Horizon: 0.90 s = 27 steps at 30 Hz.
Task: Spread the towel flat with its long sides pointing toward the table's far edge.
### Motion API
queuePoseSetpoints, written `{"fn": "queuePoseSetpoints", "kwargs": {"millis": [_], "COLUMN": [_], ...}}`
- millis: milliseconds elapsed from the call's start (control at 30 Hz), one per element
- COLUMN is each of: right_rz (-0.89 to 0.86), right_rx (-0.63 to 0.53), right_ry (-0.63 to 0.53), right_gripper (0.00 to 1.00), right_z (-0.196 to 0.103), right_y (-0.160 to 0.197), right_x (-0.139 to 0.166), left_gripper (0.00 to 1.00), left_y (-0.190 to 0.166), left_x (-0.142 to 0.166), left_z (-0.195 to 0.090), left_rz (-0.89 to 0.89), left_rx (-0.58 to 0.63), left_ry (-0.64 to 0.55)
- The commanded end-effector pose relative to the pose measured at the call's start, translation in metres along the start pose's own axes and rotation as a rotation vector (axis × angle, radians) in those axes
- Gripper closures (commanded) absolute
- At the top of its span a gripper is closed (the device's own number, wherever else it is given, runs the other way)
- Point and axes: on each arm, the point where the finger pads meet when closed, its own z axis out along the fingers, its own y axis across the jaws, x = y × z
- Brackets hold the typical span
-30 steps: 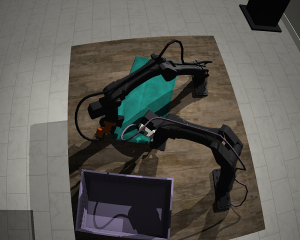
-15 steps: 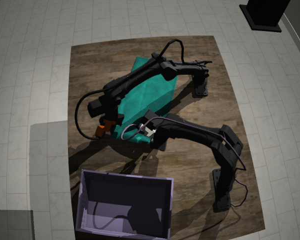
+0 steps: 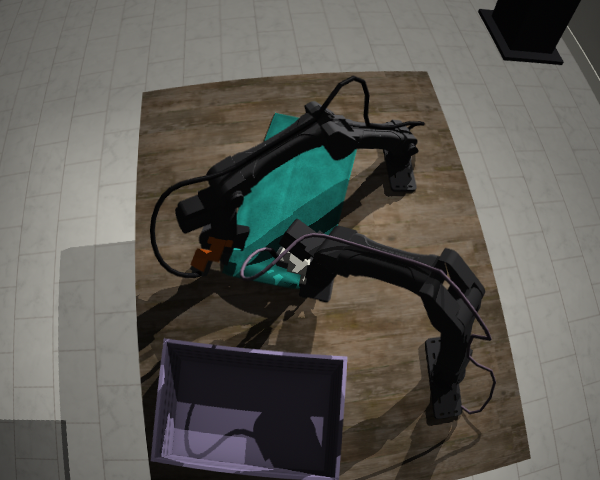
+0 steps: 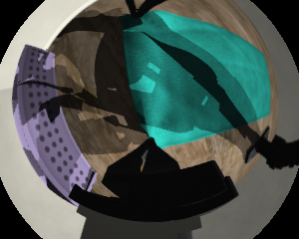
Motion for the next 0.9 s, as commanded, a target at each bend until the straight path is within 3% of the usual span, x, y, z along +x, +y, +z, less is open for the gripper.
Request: {"fn": "queuePoseSetpoints", "kwargs": {"millis": [0,233,367,400,467,500,667,700,767,800,867], "right_rz": [0.014,0.062,0.061,0.079,0.076,0.094,0.118,0.145,0.144,0.173,0.172], "right_rx": [0.040,0.050,0.050,0.067,0.064,0.098,0.107,0.127,0.121,0.142,0.137], "right_ry": [-0.033,-0.033,-0.036,-0.045,-0.048,-0.070,-0.082,-0.087,-0.092,-0.098,-0.103], "right_gripper": [1.00,1.00,1.00,1.00,1.00,1.00,1.00,1.00,1.00,1.00,1.00], "right_z": [-0.027,-0.052,-0.053,-0.067,-0.067,-0.089,-0.105,-0.122,-0.122,-0.140,-0.140], "right_y": [-0.008,-0.005,-0.005,-0.006,-0.005,-0.009,-0.008,-0.008,-0.007,-0.007,-0.006], "right_x": [-0.006,-0.001,-0.002,-0.003,-0.004,-0.008,-0.009,-0.008,-0.009,-0.008,-0.009], "left_gripper": [1.00,1.00,1.00,1.00,1.00,1.00,1.00,1.00,1.00,1.00,1.00], "left_y": [0.003,0.009,0.009,0.011,0.011,0.013,0.016,0.019,0.019,0.021,0.021], "left_x": [-0.012,-0.020,-0.020,-0.023,-0.023,-0.027,-0.032,-0.037,-0.037,-0.043,-0.042], "left_z": [-0.019,-0.047,-0.047,-0.059,-0.060,-0.073,-0.088,-0.105,-0.103,-0.122,-0.114], "left_rz": [-0.002,0.021,0.021,0.030,0.030,0.041,0.051,0.062,0.062,0.072,0.073], "left_rx": [0.005,0.009,0.009,0.012,0.013,0.014,0.017,0.020,0.018,0.023,0.017], "left_ry": [-0.041,-0.070,-0.070,-0.082,-0.082,-0.097,-0.112,-0.128,-0.124,-0.145,-0.126]}}
